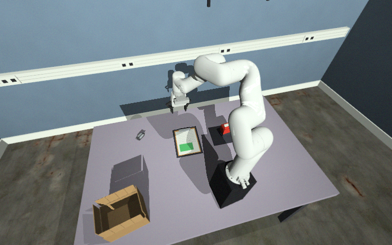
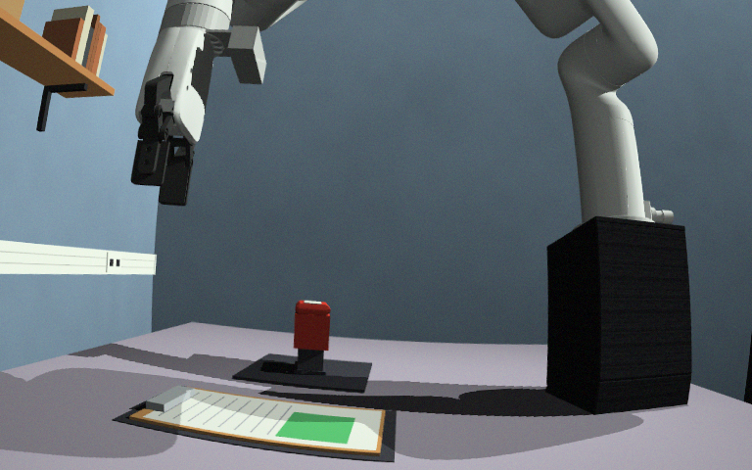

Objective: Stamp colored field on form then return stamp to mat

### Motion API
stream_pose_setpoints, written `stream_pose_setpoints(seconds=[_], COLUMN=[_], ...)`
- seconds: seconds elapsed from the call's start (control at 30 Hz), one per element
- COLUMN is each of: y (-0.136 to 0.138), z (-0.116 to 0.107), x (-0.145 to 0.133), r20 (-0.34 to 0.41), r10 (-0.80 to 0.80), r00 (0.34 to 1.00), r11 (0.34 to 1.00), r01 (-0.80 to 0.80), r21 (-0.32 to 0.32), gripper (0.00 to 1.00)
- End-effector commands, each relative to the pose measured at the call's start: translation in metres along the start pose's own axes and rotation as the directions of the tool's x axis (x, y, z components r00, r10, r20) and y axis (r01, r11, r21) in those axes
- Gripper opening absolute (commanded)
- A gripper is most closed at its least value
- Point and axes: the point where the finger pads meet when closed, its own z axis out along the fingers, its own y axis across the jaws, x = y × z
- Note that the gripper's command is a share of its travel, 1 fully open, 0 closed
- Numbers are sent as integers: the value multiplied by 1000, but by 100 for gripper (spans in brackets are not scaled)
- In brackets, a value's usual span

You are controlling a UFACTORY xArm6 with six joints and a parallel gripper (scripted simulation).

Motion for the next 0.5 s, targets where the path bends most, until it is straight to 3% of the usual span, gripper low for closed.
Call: stream_pose_setpoints(seconds=[0.0, 0.17, 0.27, 0.4, 0.47], y=[6, 5, 0, -4, -4], z=[-1, 8, 68, 110, 113], x=[-4, -5, -5, -1, -1], r20=[-12, -11, -10, -11, -11], r10=[113, 113, 114, 113, 113], r00=[994, 994, 993, 994, 994], r11=[990, 990, 990, 990, 990], r01=[-111, -112, -113, -112, -112], r21=[85, 86, 88, 85, 85], gripper=[100, 100, 100, 100, 100])
